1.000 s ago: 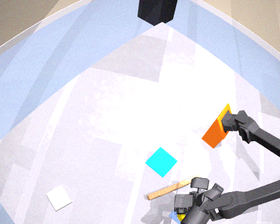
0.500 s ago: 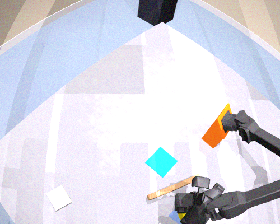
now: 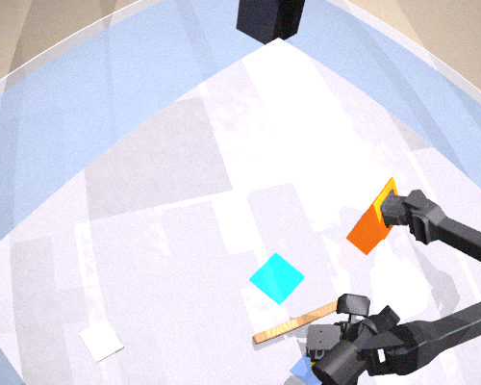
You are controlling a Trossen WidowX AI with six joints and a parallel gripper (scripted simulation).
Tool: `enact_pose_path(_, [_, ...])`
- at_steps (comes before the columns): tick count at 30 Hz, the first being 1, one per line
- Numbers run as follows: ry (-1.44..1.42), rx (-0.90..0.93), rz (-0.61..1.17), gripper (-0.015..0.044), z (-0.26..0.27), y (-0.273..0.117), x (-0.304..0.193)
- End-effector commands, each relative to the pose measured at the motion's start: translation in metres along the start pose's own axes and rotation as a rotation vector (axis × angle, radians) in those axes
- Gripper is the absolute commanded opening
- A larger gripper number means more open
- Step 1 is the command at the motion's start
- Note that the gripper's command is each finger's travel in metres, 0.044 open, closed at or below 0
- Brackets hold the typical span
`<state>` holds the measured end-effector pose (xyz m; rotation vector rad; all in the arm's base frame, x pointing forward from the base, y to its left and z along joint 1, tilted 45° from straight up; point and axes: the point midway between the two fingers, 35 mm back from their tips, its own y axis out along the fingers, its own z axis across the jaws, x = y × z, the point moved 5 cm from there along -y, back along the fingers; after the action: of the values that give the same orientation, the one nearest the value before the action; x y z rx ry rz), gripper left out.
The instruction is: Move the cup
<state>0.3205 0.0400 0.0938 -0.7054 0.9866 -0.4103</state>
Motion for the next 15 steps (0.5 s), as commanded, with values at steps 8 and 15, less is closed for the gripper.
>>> enact_pose_path(8, [-0.002, 0.002, 0.000, 0.0000, -0.0014, -0.0051, -0.0002])
enact_pose_path(15, [-0.002, 0.002, 0.000, 0.0000, -0.0014, -0.0051, -0.0002])
